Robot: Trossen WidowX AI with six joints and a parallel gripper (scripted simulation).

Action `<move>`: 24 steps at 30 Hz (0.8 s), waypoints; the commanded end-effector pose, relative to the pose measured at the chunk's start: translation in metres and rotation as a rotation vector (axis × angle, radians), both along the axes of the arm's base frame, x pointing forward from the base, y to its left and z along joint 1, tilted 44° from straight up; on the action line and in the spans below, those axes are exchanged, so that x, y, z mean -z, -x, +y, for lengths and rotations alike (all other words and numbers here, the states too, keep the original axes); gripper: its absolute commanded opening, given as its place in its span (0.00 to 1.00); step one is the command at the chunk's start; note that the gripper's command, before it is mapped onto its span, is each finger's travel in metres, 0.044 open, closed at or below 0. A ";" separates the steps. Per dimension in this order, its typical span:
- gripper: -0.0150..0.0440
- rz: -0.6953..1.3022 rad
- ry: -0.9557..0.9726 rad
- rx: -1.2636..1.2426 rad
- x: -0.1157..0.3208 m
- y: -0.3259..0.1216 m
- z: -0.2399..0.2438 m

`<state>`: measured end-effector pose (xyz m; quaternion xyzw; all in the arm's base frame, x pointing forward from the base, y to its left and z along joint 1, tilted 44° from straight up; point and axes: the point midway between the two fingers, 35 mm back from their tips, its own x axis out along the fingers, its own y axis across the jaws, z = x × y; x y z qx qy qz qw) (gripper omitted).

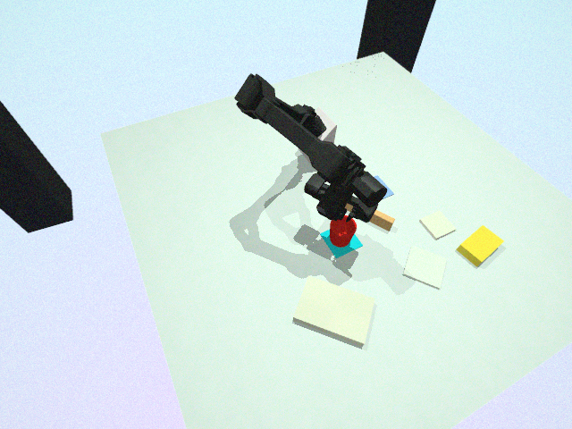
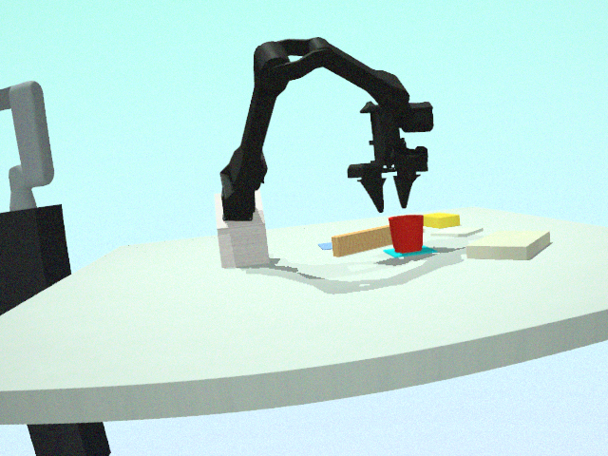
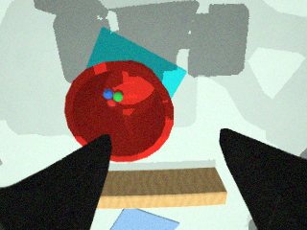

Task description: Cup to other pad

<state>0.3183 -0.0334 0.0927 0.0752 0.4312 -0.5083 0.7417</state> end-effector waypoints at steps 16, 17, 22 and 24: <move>1.00 -0.009 -0.002 0.001 -0.044 0.010 0.045; 1.00 -0.009 -0.002 0.001 -0.044 0.010 0.045; 1.00 0.001 0.005 -0.004 -0.041 0.010 0.043; 1.00 0.001 0.005 -0.004 -0.041 0.010 0.043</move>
